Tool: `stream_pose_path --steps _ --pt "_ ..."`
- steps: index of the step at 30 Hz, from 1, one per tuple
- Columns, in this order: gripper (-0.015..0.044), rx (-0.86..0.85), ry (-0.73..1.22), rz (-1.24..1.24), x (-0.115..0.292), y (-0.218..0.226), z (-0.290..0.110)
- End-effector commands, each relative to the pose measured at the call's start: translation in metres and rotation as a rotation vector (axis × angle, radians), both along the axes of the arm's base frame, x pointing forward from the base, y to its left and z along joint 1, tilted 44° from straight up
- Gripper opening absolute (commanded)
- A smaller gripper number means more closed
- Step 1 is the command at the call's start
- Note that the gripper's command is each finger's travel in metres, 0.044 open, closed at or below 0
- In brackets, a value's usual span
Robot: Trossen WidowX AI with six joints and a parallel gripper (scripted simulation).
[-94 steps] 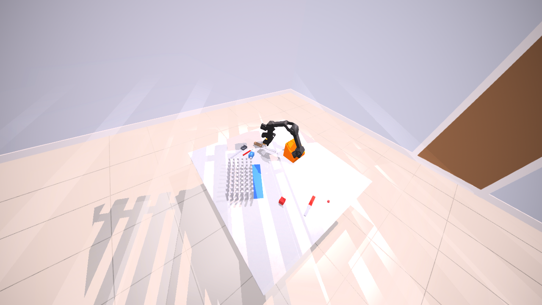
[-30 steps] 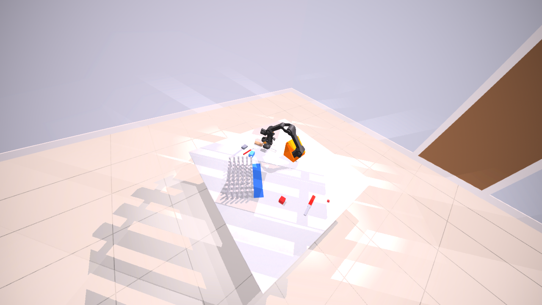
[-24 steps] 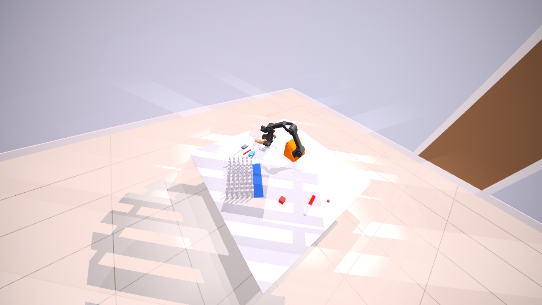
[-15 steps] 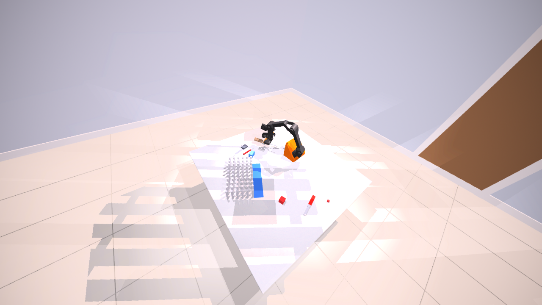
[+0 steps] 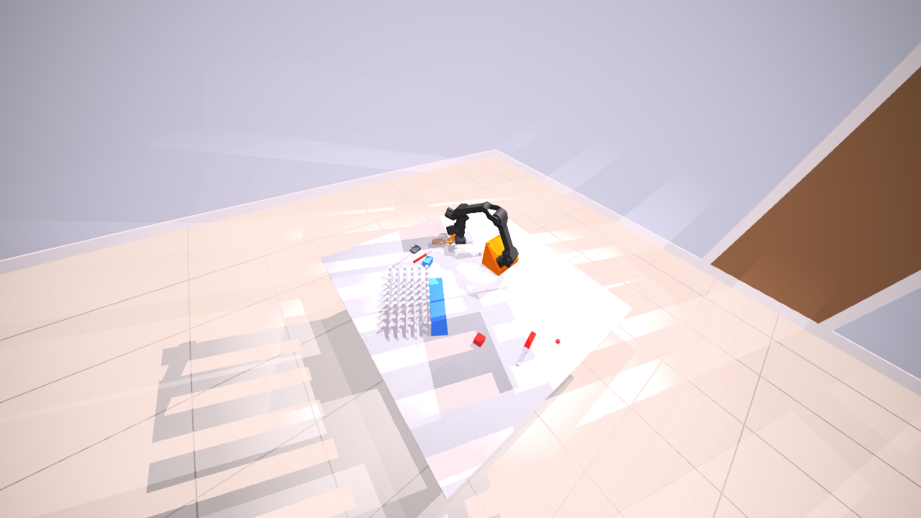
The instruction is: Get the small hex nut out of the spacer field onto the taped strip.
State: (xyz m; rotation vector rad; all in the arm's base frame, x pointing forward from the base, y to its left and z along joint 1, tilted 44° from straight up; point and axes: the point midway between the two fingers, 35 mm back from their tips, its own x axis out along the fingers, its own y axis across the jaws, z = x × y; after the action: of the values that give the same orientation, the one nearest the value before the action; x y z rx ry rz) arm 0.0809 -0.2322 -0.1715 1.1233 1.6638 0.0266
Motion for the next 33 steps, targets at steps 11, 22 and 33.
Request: stream_pose_path --steps 11,22,33 --pt "0.0 -0.012 -0.301 0.332 -0.021 -0.006 -0.01" --pt "0.0 -0.013 -0.354 0.39 -0.025 -0.006 -0.013" --pt "0.0 -0.014 -0.353 0.388 -0.024 0.005 -0.026"
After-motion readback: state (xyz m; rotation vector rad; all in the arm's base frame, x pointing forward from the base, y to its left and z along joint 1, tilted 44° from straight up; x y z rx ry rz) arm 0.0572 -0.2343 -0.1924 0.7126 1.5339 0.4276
